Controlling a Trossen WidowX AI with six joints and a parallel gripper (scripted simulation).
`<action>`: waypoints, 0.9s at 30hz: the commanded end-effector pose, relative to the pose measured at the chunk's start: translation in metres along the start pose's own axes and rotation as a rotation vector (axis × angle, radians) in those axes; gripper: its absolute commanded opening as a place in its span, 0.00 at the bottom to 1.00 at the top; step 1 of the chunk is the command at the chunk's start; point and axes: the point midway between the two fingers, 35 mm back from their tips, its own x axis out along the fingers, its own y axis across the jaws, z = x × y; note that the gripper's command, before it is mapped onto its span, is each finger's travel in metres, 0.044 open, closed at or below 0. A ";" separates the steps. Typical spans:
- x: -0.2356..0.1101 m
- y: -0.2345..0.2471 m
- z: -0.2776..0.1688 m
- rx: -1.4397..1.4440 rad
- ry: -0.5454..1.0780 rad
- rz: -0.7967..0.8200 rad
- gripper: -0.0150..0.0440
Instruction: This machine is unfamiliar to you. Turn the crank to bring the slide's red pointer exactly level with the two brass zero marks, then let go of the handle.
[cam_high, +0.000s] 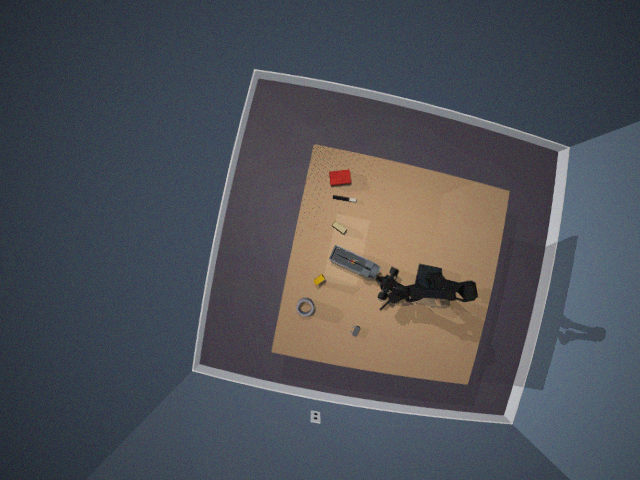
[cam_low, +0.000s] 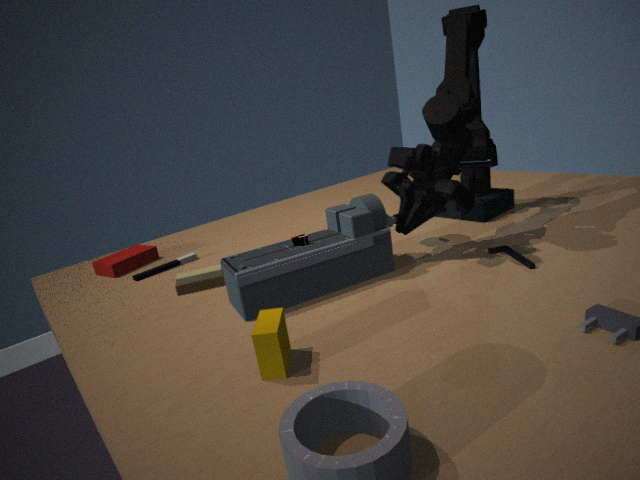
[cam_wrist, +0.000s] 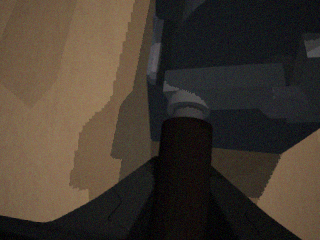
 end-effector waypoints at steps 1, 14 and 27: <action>-0.007 0.003 0.006 0.003 -0.014 0.008 0.25; -0.017 -0.001 0.017 0.003 -0.014 0.007 0.25; -0.027 -0.013 0.025 0.002 -0.014 0.007 0.25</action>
